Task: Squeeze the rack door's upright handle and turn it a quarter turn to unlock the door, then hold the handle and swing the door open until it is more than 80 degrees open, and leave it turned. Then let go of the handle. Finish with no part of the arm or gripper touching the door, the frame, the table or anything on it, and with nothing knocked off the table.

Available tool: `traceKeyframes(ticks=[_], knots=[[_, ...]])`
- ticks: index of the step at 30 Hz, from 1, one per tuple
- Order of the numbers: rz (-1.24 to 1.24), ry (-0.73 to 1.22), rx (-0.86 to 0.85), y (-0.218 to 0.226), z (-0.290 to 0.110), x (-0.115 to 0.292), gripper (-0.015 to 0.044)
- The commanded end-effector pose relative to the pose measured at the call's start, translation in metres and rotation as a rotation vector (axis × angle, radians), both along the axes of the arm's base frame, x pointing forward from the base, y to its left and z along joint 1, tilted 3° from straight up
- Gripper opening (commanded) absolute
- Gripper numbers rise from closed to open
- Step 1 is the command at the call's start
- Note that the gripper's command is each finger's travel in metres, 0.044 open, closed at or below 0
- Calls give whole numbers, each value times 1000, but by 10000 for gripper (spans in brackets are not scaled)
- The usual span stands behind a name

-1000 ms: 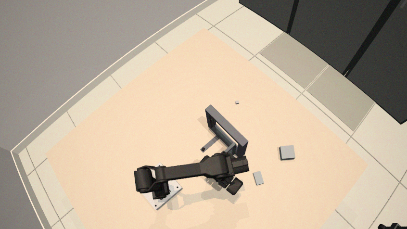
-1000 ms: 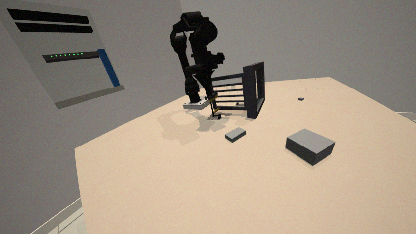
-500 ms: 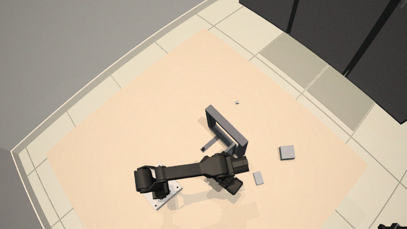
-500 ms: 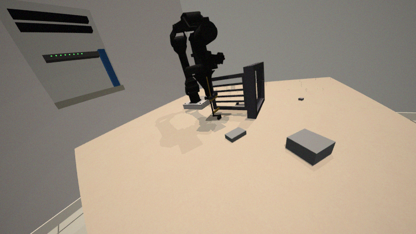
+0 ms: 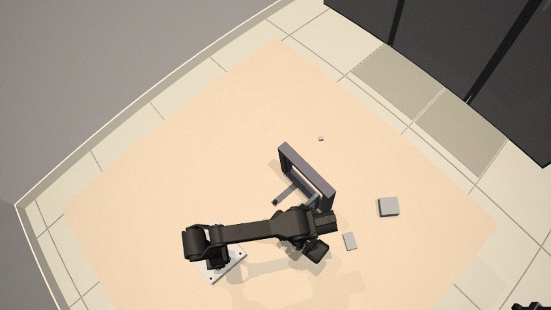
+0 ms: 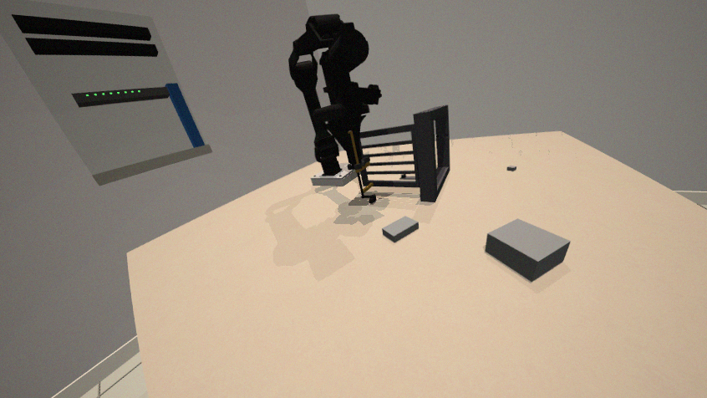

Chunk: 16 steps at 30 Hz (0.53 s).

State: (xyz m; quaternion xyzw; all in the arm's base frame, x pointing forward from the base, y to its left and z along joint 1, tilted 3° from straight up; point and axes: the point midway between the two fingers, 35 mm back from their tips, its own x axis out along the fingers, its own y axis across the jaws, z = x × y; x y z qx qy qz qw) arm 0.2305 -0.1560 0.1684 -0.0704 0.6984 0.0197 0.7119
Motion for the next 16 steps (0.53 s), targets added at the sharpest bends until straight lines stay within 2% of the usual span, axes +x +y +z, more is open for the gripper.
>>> traceKeyframes(ticks=[1, 16], knots=[[5, -5, 0, 0, 6, 1, 285], [6, -9, -2, 1, 24, 1, 285]])
